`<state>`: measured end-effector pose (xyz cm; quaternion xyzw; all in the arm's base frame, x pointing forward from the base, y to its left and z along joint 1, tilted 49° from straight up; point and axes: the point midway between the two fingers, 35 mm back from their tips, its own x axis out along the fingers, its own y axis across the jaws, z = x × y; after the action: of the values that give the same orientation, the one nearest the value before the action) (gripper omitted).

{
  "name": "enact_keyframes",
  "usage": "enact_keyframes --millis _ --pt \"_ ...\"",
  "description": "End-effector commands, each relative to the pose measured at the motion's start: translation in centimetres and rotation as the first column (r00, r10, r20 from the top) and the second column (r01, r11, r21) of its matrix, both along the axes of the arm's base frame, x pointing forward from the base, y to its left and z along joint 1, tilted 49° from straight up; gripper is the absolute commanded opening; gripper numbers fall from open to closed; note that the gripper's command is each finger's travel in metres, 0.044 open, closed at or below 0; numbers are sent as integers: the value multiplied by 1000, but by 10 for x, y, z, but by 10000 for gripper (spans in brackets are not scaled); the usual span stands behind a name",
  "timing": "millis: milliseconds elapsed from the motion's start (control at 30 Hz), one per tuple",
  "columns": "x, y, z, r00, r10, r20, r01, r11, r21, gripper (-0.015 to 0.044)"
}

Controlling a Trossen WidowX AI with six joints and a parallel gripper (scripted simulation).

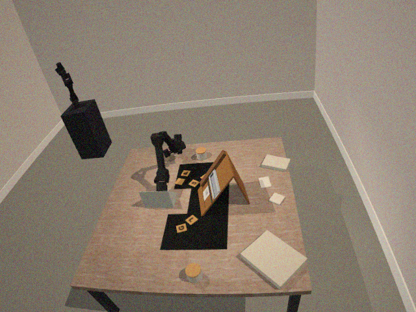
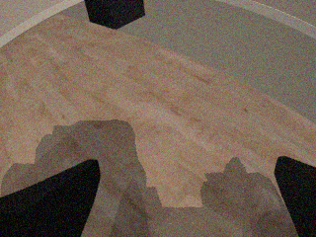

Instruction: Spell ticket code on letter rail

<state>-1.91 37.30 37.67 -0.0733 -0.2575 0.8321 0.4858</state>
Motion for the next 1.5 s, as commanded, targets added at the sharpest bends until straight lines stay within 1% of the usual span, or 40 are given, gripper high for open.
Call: enact_keyframes --millis 0,200,433,733,933,1067,1300,1467 --pt "34 1 6 994 -107 -39 106 994 -19 440" --pt "91 -4 10 956 -277 -96 272 960 -62 440" --pt "155 -20 13 871 -464 -161 451 885 -112 440" --pt "232 -58 17 701 -672 -238 649 740 -175 440" --pt "274 -90 18 573 -771 -278 746 631 -213 440" --pt "294 -109 14 508 -819 -268 791 567 -232 440" --pt "337 -156 -1 356 -908 -221 869 409 -279 440" --pt "359 -190 -11 255 -949 -187 902 303 -308 440"
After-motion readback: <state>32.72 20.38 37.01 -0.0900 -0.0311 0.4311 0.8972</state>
